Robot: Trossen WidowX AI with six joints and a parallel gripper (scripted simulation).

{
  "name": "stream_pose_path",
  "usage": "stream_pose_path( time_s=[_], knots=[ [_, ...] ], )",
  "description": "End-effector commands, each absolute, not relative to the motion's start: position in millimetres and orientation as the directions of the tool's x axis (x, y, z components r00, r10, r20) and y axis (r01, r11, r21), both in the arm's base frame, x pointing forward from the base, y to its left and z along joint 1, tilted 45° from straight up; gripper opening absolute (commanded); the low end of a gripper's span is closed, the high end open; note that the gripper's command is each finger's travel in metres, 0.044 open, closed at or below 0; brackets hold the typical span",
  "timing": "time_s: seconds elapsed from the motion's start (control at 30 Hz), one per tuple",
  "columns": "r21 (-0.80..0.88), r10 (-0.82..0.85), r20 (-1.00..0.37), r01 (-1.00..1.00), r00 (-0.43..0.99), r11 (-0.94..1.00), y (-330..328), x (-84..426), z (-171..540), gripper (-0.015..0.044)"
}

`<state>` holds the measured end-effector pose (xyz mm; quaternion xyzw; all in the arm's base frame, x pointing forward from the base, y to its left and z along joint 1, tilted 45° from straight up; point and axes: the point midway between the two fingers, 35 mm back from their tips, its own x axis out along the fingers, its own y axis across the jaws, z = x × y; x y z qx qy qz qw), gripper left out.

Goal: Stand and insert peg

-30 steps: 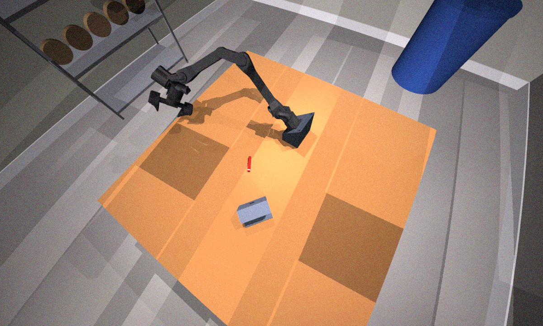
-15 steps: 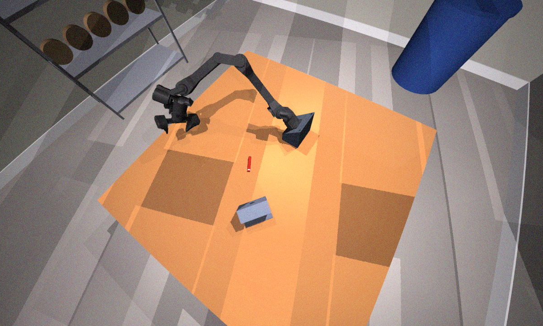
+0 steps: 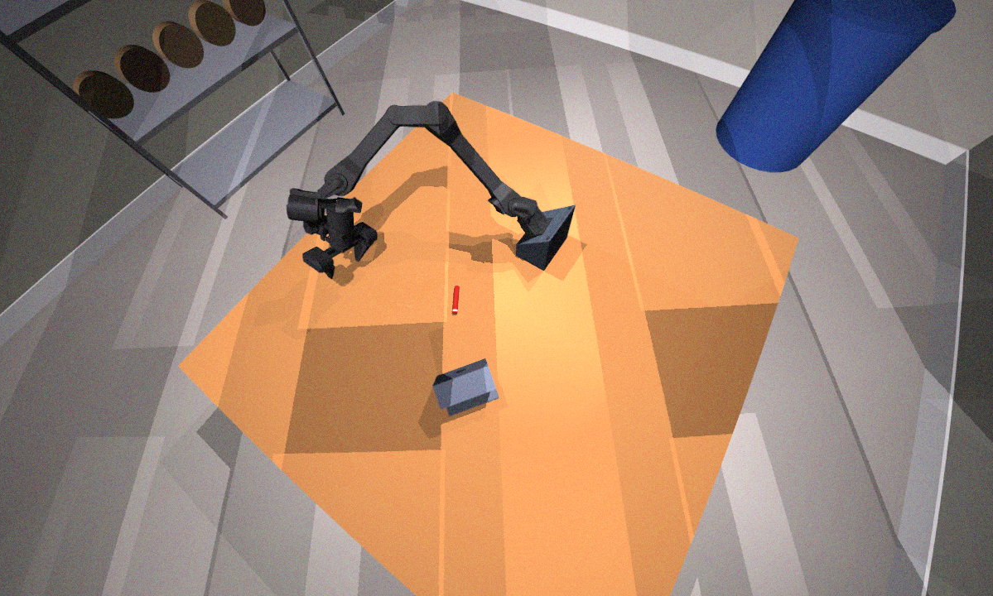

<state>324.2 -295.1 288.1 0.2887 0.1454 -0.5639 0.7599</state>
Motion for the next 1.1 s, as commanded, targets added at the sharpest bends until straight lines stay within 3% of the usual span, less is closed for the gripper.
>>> stream_pose_path(
  time_s=[0.0, 0.53, 1.07],
  knots=[
    [0.18, -0.753, -0.587, 0.954, 0.298, 0.238, -285.2, 328.8, 267.2, 0.044],
    [-0.21, -0.674, -0.708, 0.849, 0.21, 0.485, -228.3, 340.7, 197.5, 0.044],
    [-0.515, -0.636, -0.766, 0.503, 0.093, 0.694, -171.4, 332.9, 141.1, 0.044]
  ],
)
